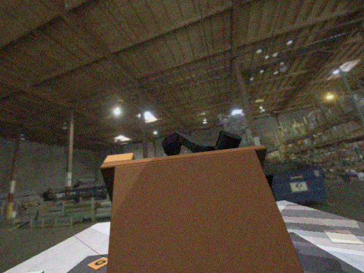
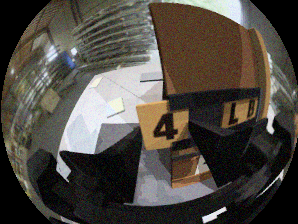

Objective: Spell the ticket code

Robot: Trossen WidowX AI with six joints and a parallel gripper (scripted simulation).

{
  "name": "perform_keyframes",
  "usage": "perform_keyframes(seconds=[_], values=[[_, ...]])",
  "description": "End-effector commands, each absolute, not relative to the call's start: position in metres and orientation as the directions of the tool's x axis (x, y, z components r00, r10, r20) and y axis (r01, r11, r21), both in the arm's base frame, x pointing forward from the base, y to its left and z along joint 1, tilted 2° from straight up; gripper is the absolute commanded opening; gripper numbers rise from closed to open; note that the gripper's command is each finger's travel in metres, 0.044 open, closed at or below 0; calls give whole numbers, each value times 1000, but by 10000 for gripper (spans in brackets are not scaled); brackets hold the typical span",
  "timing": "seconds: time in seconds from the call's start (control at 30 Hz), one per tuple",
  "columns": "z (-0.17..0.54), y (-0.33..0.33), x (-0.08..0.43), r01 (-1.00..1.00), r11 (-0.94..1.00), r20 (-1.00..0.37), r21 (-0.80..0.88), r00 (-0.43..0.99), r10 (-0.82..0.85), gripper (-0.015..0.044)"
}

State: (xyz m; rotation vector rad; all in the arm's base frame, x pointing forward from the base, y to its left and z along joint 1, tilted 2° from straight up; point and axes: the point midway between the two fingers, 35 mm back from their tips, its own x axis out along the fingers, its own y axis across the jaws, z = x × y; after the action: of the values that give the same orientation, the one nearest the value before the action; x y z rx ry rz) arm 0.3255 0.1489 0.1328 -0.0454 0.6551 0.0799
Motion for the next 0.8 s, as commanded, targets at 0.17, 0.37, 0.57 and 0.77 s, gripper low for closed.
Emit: perform_keyframes(seconds=[0.17,0.37,0.57,0.77], values=[[133,145,326,-93,996,-609,-18,791,63,0],[133,142,326,-93,996,-609,-18,791,63,0],[133,139,327,-93,996,-609,-18,791,63,0],[133,136,327,-93,996,-609,-19,791,62,0]])
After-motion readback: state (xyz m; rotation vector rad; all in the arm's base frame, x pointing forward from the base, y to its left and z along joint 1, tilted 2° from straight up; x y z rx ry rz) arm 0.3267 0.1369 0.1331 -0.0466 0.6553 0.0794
